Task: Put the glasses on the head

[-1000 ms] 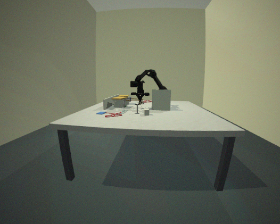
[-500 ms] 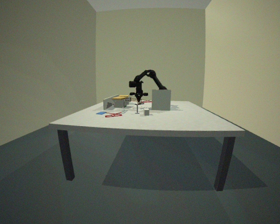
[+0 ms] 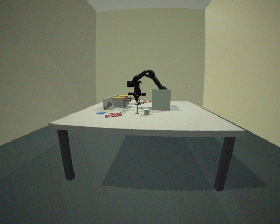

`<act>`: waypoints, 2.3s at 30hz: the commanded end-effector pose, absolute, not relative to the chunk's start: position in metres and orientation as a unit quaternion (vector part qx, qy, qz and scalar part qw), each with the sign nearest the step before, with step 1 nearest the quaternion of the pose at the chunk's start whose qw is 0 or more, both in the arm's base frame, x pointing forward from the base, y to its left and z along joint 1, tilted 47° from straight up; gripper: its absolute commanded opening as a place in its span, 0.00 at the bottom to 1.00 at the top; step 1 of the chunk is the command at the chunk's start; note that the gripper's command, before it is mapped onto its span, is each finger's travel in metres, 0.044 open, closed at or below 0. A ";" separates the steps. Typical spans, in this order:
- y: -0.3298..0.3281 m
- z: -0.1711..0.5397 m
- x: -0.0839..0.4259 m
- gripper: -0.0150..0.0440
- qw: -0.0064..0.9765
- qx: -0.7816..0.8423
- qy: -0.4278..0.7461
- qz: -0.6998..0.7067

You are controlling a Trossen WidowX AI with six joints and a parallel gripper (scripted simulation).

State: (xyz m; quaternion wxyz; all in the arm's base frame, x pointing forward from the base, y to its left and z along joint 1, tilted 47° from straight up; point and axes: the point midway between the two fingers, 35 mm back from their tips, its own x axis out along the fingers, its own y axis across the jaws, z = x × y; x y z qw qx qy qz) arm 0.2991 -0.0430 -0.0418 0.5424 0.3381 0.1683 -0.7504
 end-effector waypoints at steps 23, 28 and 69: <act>-0.057 -0.039 0.335 0.25 0.545 0.333 0.169 -0.751; -0.060 -0.038 0.341 0.25 0.545 0.333 0.169 -0.751; -0.081 -0.031 0.394 0.25 0.546 0.334 0.168 -0.750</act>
